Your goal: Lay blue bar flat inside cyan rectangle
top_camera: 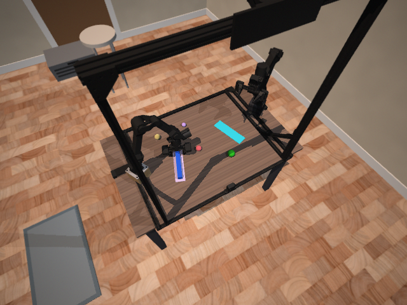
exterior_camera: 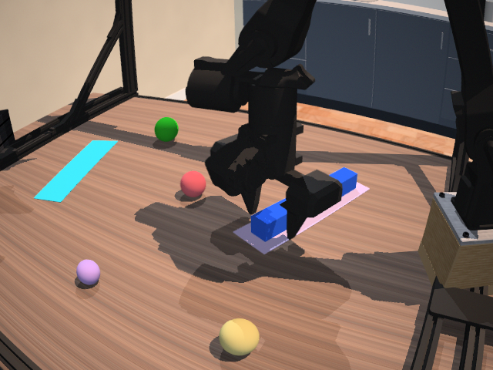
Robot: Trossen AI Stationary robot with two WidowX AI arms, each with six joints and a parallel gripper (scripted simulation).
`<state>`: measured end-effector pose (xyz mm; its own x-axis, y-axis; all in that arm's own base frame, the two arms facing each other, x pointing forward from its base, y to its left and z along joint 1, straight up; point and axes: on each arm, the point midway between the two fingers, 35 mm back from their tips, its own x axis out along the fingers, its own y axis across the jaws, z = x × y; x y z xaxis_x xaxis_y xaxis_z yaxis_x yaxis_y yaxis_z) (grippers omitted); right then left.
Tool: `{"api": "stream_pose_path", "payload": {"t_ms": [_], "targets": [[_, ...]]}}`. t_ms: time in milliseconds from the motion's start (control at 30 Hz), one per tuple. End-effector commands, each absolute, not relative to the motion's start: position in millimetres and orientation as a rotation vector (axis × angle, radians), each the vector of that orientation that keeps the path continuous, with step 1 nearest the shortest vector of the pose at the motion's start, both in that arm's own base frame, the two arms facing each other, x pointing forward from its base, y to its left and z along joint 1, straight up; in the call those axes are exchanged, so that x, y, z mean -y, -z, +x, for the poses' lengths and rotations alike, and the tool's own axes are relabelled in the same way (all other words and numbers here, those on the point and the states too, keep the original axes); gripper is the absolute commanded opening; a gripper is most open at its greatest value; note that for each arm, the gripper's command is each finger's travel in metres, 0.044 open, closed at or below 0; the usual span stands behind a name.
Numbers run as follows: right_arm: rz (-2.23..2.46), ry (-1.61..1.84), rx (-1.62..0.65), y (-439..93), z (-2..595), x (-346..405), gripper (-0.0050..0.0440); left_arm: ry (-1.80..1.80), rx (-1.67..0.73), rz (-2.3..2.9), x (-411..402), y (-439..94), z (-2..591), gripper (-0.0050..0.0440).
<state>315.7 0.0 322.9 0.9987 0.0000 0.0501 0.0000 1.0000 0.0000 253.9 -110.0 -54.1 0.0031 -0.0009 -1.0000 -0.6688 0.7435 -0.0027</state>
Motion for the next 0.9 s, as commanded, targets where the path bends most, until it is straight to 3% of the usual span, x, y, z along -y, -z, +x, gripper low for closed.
{"api": "stream_pose_path", "payload": {"t_ms": [0,133,700,867], "targets": [[0.0,0.0,0.05,-322.9,315.7,0.0,0.044,-0.571,-1.494,-0.571,109.5,55.3,253.0,0.0296],[0.0,0.0,0.05,-322.9,315.7,0.0,0.044,-0.571,-1.494,-0.571,109.5,55.3,253.0,0.02],[0.0,0.0,0.05,-322.9,315.7,0.0,0.044,-0.571,-1.494,-0.571,109.5,55.3,253.0,0.0107],[0.0,0.0,0.05,-322.9,315.7,0.0,0.044,-0.57,-1.495,-0.57,110.3,16.4,254.4,0.0]]}}
